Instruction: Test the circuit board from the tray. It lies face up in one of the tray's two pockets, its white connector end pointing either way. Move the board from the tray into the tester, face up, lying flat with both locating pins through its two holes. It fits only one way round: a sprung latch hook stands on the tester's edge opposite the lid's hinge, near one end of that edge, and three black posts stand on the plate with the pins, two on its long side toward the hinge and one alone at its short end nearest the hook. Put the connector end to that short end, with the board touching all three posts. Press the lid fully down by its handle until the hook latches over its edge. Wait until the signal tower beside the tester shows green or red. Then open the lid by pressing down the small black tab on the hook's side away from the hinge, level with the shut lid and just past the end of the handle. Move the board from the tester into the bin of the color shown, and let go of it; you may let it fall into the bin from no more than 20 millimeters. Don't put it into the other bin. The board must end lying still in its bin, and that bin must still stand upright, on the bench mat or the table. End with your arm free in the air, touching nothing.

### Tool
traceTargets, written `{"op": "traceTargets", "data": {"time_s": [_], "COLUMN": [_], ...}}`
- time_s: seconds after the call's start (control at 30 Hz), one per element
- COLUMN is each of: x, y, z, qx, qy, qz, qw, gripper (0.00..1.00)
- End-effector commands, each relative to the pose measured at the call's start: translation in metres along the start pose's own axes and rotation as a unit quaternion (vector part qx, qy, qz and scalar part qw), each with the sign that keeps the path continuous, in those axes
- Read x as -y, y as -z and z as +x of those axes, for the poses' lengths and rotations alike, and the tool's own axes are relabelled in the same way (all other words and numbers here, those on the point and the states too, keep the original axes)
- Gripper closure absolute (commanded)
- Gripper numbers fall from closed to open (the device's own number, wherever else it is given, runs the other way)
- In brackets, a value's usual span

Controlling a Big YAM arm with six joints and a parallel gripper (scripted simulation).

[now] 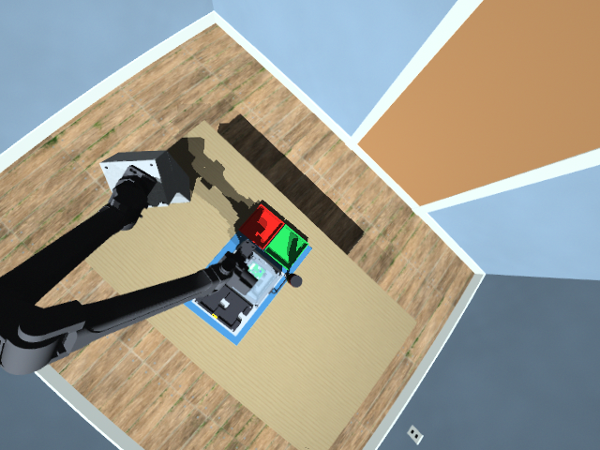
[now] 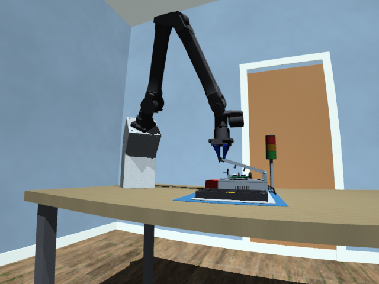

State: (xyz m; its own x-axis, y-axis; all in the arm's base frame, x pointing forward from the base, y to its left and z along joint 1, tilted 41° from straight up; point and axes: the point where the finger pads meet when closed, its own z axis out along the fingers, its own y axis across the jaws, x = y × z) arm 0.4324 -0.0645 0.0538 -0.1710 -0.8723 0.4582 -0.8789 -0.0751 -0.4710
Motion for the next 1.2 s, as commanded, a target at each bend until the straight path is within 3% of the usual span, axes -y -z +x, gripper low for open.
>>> {"op": "traceTargets", "data": {"time_s": [0.0,0.57,1.17], "x": [-0.003,-0.004,-0.002], "y": [-0.017,-0.043,-0.054], "z": [0.002,0.002,0.003], "qx": [0.0,0.0,-0.001], "qy": [0.001,0.0,-0.001], "qz": [-0.005,-0.002,0.0], "qw": [1.0,1.0,1.0], "gripper": [1.0,1.0,1.0]}}
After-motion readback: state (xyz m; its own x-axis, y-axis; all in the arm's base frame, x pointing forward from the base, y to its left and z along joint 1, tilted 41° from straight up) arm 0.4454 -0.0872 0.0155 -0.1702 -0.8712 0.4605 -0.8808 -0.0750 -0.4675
